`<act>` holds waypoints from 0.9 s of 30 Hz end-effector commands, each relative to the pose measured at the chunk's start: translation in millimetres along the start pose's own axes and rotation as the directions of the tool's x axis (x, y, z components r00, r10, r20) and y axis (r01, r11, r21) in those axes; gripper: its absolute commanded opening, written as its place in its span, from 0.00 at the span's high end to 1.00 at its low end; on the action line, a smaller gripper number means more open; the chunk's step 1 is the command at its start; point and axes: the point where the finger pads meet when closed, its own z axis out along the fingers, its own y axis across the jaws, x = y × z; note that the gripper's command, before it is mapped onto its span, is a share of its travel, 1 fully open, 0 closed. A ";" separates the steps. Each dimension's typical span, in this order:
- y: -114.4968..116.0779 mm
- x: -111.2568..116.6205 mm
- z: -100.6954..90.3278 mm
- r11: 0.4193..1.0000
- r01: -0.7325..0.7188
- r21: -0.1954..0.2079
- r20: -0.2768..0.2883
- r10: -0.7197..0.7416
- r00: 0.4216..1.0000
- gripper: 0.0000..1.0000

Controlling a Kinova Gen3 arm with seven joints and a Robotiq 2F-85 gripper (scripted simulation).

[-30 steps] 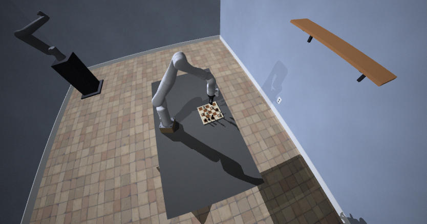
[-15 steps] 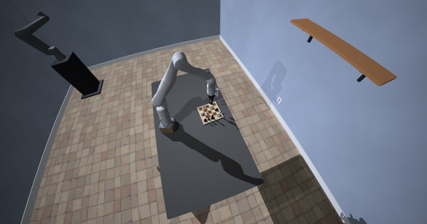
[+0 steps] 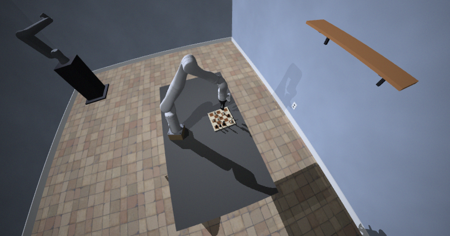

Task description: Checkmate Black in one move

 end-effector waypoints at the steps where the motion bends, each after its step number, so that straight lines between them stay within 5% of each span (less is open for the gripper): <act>1: -0.2 0.3 0.3 1.000 0.000 0.000 -0.001 0.000 1.000 0.63; 27: 0.7 0.3 25.5 1.000 0.001 -0.002 0.000 -0.001 1.000 0.63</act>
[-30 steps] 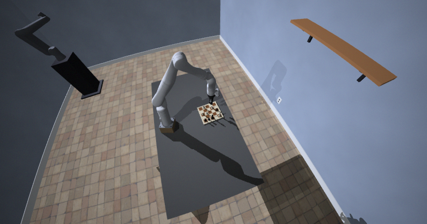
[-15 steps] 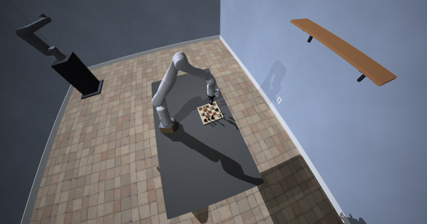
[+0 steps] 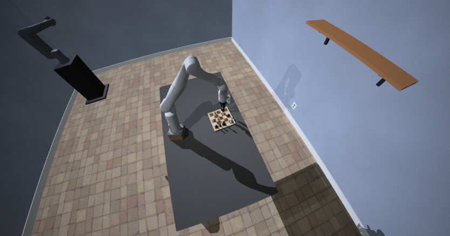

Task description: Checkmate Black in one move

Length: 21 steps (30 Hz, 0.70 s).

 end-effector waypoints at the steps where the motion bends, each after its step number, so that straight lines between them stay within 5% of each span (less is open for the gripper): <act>1: -0.1 -1.5 5.3 1.000 0.001 -0.001 0.005 -0.001 1.000 0.63; 21: 0.7 -1.6 27.0 1.000 0.001 -0.001 0.005 -0.001 1.000 0.63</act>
